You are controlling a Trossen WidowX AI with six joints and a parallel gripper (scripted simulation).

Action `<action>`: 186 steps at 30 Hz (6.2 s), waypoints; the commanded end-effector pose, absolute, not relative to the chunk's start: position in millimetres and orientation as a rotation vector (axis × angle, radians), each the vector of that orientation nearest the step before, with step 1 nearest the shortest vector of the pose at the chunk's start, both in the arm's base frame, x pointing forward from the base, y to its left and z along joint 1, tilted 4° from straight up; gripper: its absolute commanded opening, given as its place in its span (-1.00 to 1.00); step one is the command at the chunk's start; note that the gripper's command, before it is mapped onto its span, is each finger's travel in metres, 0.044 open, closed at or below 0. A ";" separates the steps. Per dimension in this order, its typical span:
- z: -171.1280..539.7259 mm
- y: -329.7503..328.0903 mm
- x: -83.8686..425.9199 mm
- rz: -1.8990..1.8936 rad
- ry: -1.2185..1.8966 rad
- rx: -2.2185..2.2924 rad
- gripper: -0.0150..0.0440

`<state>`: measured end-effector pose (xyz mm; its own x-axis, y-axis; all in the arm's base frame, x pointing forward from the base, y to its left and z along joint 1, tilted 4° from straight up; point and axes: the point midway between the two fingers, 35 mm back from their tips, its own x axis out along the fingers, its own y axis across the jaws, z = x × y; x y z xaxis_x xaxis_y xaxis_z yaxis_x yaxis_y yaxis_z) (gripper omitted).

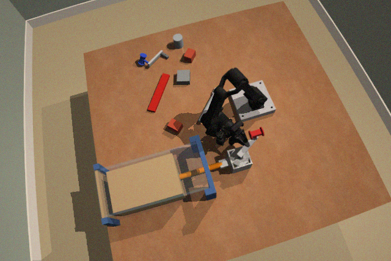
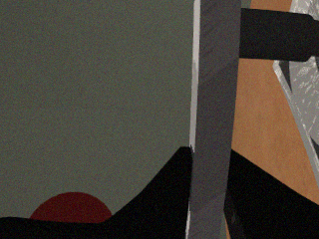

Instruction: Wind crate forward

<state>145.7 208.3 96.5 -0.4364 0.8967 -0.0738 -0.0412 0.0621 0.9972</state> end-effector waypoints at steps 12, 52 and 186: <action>94.2 208.0 145.6 1.489 1.544 0.887 -0.49; 88.7 207.6 145.7 1.490 1.545 0.886 -0.49; 90.7 207.0 144.2 1.484 1.554 0.895 0.32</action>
